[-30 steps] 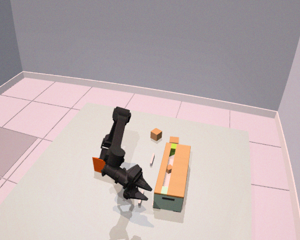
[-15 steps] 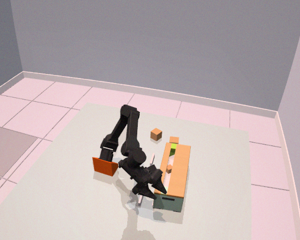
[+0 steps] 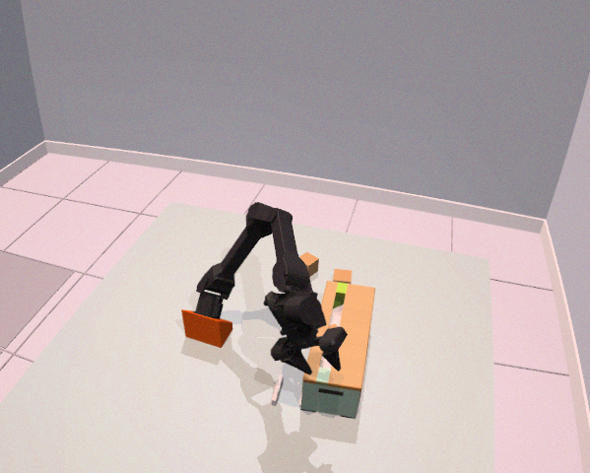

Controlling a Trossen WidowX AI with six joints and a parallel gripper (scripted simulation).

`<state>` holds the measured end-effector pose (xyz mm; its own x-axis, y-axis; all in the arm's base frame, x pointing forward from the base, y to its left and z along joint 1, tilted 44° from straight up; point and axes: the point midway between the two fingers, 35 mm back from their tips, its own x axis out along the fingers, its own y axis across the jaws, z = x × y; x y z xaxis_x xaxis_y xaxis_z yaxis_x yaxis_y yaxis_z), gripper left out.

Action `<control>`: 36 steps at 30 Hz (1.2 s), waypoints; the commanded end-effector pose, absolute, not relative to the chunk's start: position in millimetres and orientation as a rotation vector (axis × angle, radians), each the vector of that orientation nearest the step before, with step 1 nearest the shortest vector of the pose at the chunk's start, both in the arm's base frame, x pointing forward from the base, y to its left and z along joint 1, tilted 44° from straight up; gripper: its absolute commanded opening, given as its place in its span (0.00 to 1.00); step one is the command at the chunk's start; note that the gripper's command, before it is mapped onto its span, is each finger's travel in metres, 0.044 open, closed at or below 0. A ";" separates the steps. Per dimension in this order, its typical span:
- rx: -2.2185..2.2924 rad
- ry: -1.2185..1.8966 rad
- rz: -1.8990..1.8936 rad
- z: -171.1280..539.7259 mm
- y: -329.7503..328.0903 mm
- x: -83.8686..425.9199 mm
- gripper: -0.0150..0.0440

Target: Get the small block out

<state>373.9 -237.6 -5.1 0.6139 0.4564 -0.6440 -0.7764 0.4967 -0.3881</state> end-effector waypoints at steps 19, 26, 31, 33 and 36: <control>-0.690 0.440 1.504 98.3 -91.8 315.2 0.93; -0.690 0.440 1.504 98.3 -91.8 315.2 0.93; -0.688 0.441 1.504 95.4 -89.2 315.9 0.93; -0.687 0.441 1.505 93.0 -87.2 316.4 0.93; -0.684 0.442 1.506 89.4 -84.0 317.2 0.93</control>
